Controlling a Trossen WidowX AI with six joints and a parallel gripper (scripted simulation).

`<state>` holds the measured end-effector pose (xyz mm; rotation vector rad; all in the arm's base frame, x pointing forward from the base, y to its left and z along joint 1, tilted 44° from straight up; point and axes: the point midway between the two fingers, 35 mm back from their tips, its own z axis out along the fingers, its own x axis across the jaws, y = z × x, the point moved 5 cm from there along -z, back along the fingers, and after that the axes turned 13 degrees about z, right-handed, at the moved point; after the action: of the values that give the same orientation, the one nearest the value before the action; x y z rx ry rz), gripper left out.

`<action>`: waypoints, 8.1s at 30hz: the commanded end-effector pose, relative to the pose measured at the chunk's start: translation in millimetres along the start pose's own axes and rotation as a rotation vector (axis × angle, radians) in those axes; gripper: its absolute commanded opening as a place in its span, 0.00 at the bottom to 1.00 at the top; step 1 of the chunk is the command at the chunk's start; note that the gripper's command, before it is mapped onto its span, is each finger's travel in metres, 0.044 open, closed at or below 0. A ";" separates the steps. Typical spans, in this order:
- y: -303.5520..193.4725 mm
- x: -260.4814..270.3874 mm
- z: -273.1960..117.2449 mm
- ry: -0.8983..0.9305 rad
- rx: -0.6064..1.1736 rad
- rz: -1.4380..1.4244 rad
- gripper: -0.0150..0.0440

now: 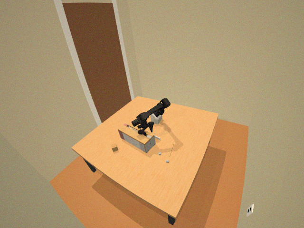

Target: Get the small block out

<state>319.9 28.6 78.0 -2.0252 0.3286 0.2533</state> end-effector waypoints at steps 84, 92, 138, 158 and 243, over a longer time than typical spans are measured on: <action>-95.0 -79.7 -39.4 -1.632 -0.565 -4.372 0.74; -95.0 -79.7 -39.4 -1.632 -0.565 -4.372 0.74; -52.4 -71.3 85.5 -1.619 -0.572 -4.377 0.74; -45.7 -71.3 106.2 -1.610 -0.579 -4.380 0.51; -38.8 -90.2 -7.3 0.025 -0.517 -2.187 0.25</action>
<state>249.6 53.4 140.7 -1.5947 -2.1676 -1.1415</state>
